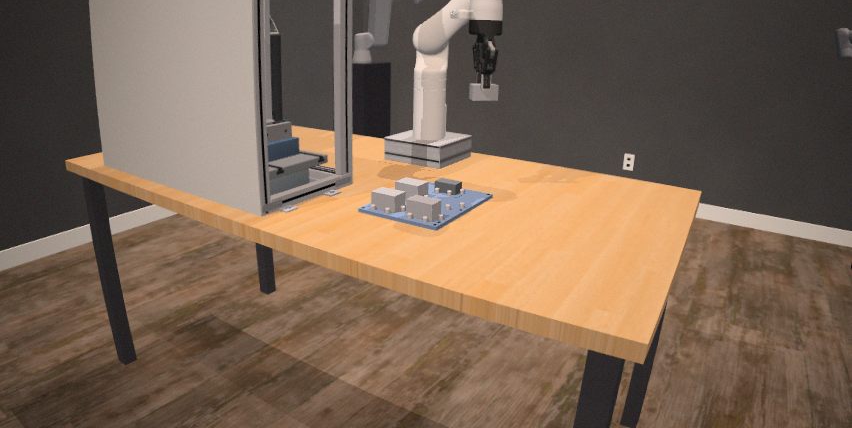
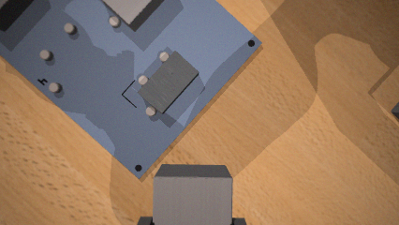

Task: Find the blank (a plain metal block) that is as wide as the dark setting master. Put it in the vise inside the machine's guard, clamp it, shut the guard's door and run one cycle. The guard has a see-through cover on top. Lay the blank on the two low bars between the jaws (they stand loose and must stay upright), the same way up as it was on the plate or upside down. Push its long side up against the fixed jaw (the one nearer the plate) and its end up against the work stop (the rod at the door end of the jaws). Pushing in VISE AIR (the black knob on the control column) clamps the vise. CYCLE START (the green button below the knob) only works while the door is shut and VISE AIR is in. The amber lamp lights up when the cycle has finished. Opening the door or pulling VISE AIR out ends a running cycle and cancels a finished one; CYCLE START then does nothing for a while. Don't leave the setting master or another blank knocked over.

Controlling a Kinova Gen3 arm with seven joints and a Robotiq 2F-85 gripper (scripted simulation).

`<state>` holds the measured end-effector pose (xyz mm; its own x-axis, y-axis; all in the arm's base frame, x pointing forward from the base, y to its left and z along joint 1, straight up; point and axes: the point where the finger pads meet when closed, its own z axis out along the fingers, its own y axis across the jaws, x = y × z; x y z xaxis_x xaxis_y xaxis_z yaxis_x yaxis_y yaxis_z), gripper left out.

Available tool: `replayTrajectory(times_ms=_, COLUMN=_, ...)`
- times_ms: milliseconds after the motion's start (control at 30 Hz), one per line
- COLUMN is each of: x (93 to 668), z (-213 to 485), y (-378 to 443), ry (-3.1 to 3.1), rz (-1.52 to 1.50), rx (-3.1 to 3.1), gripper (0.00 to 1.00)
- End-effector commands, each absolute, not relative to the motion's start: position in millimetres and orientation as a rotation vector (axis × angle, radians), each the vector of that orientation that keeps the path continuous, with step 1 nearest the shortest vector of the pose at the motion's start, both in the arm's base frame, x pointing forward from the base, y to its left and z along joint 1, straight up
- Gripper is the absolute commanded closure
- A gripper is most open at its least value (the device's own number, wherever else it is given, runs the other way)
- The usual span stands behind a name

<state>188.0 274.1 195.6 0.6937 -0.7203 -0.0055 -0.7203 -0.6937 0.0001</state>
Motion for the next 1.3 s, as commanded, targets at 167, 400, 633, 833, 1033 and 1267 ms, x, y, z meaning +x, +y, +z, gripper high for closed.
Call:
replayTrajectory(times_ms=167, x=189.8, z=197.9, y=274.9, ry=1.132, rz=-0.002, rx=-2.923, gripper=0.9)
replayTrajectory(times_ms=400, x=188.6, z=196.7, y=274.6, ry=1.085, rz=0.007, rx=-2.943, gripper=0.9)
replayTrajectory(times_ms=633, x=189.5, z=197.1, y=275.2, ry=0.81, rz=0.004, rx=-3.03, gripper=0.9)
replayTrajectory(times_ms=833, x=189.5, z=197.1, y=275.2, ry=0.81, rz=0.004, rx=-3.03, gripper=0.9)
replayTrajectory(times_ms=1033, x=189.2, z=196.9, y=275.1, ry=0.619, rz=0.008, rx=-3.076, gripper=0.9)
replayTrajectory(times_ms=1267, x=190.0, z=197.6, y=275.3, ry=0.477, rz=0.005, rx=-3.101, gripper=0.9)
